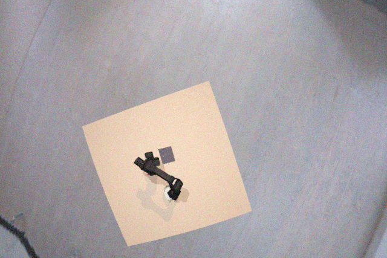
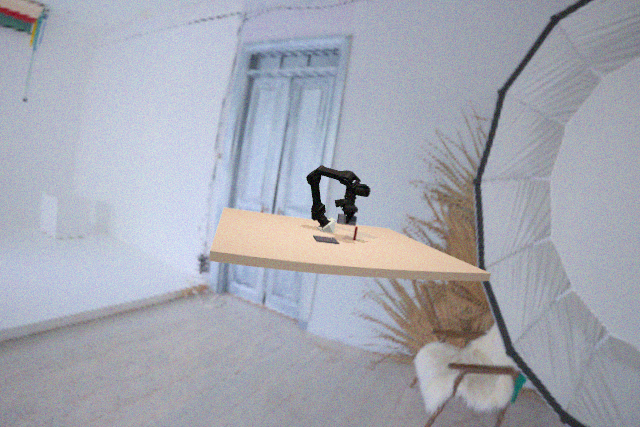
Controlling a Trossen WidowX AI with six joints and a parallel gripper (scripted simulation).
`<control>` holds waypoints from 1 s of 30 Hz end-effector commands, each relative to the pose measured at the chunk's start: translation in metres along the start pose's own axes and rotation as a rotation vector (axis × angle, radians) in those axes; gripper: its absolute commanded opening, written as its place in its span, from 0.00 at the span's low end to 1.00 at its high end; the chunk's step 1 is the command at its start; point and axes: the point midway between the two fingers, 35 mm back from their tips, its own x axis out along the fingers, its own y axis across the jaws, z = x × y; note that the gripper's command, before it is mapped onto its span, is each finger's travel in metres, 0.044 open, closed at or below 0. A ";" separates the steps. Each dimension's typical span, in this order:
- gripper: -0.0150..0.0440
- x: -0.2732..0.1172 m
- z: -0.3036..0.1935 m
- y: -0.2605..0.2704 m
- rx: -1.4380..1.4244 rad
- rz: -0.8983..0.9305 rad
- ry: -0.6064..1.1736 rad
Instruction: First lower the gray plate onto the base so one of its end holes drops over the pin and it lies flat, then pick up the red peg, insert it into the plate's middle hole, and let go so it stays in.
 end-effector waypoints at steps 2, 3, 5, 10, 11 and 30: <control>0.25 0.006 0.016 0.001 0.070 0.007 -0.002; 0.25 0.008 0.018 0.001 0.083 0.007 -0.002; 0.25 0.011 0.024 0.001 0.108 0.007 -0.003; 0.25 0.018 0.039 0.001 0.172 0.008 -0.005; 0.25 0.019 0.042 0.001 0.185 0.008 -0.005; 0.25 0.046 0.093 -0.010 0.420 0.011 -0.023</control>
